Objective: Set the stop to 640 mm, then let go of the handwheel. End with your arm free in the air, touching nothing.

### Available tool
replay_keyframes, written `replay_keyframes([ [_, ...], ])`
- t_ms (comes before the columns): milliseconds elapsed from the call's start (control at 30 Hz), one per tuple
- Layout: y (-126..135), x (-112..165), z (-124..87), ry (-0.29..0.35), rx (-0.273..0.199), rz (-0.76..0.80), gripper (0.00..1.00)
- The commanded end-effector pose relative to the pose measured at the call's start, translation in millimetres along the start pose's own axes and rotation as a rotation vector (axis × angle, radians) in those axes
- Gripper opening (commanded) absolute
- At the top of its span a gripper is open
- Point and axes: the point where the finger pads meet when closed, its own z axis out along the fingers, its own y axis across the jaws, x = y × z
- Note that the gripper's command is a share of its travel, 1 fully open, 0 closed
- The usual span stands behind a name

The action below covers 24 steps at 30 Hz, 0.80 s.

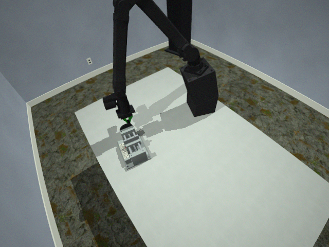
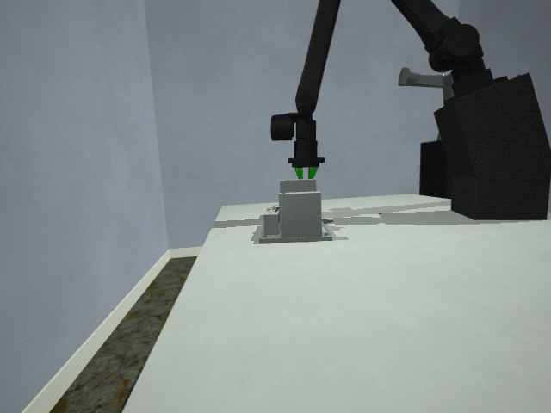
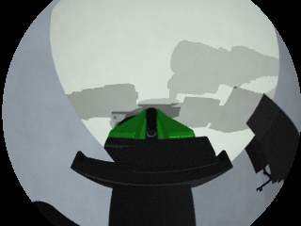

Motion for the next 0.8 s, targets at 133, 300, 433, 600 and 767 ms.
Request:
replay_keyframes([
  [133, -5.9, -5.7, -18.0, -0.010, 0.029, 0.017, 0.06],
  [300, 11.5, -5.7, -24.7, -0.011, 0.004, 0.017, 0.06],
  [433, 33.8, -2.6, -33.9, -0.010, -0.012, 0.012, 0.06],
  [600, 47.6, -1.9, -41.1, -0.009, -0.015, 0.011, 0.06],
  [767, 48.2, -2.4, -41.5, -0.010, -0.015, 0.011, 0.06],
])
